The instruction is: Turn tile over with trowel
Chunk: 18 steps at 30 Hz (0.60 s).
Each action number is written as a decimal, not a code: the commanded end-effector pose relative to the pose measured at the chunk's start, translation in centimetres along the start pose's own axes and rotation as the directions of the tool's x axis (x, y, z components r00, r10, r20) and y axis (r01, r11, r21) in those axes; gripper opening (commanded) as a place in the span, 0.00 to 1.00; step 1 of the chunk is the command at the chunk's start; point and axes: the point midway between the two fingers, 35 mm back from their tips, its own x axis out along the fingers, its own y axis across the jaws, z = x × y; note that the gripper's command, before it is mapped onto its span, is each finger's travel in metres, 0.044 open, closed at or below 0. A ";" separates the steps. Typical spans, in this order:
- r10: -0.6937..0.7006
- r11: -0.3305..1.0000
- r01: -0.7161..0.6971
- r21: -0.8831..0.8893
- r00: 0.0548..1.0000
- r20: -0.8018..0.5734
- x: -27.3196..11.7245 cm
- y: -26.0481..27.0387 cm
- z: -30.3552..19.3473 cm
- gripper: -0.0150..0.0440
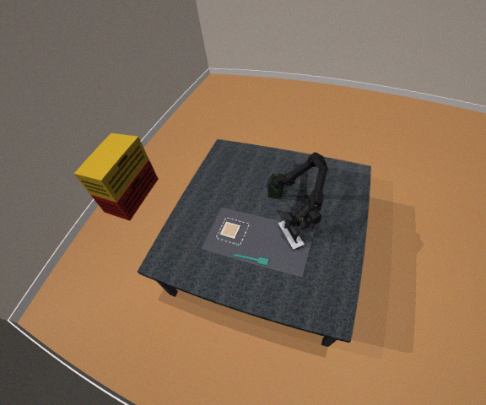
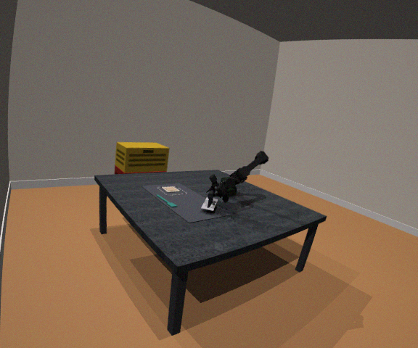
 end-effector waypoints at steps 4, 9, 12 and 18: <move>-0.011 1.000 0.011 0.014 1.000 0.007 0.5 0.3 0.2 0.25; -0.008 1.000 0.008 0.015 1.000 0.007 1.0 0.9 0.2 0.25; -0.006 1.000 0.006 0.015 1.000 0.008 1.4 1.3 0.3 0.25; -0.003 1.000 0.003 0.017 1.000 0.008 2.0 2.0 0.3 0.25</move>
